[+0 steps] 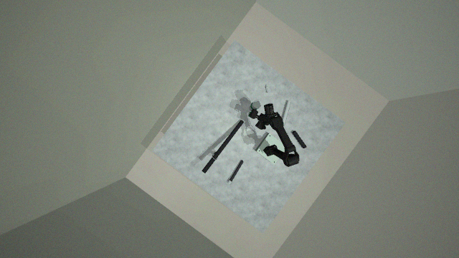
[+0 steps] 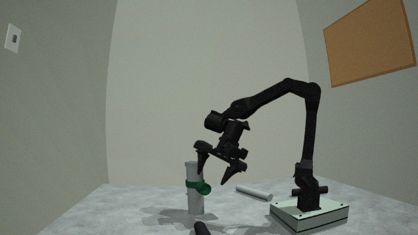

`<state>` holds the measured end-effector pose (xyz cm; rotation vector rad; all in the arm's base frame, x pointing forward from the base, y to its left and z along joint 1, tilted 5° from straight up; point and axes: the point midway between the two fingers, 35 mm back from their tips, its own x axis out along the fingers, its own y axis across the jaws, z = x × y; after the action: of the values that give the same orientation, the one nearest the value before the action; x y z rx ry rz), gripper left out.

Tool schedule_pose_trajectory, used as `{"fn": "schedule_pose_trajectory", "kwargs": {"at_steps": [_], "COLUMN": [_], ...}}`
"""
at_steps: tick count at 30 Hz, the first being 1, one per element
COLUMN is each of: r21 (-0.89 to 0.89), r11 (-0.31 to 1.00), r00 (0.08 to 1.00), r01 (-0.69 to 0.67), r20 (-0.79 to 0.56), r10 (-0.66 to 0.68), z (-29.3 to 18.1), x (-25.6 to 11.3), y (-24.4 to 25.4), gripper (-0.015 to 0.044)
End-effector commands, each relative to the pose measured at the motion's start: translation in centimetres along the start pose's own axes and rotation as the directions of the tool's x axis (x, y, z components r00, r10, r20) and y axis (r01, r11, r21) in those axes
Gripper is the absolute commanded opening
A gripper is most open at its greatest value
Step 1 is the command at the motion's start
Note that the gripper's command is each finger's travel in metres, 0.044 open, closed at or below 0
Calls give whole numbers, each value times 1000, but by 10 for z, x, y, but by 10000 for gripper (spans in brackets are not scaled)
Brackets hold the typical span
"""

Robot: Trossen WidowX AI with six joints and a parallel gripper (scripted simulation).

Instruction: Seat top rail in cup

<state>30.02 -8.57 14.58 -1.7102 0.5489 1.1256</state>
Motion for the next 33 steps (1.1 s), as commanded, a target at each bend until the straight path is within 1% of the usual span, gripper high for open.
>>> {"fn": "schedule_pose_trajectory", "kwargs": {"at_steps": [1, 33], "r21": [-5, -5], "r11": [1000, 1000], "r00": [1000, 1000], "r01": [8, 9], "r20": [-4, -4], "r10": [-8, -9], "z": [-1, -3], "x": [4, 54], "y": [0, -1], "gripper": [440, 440]}}
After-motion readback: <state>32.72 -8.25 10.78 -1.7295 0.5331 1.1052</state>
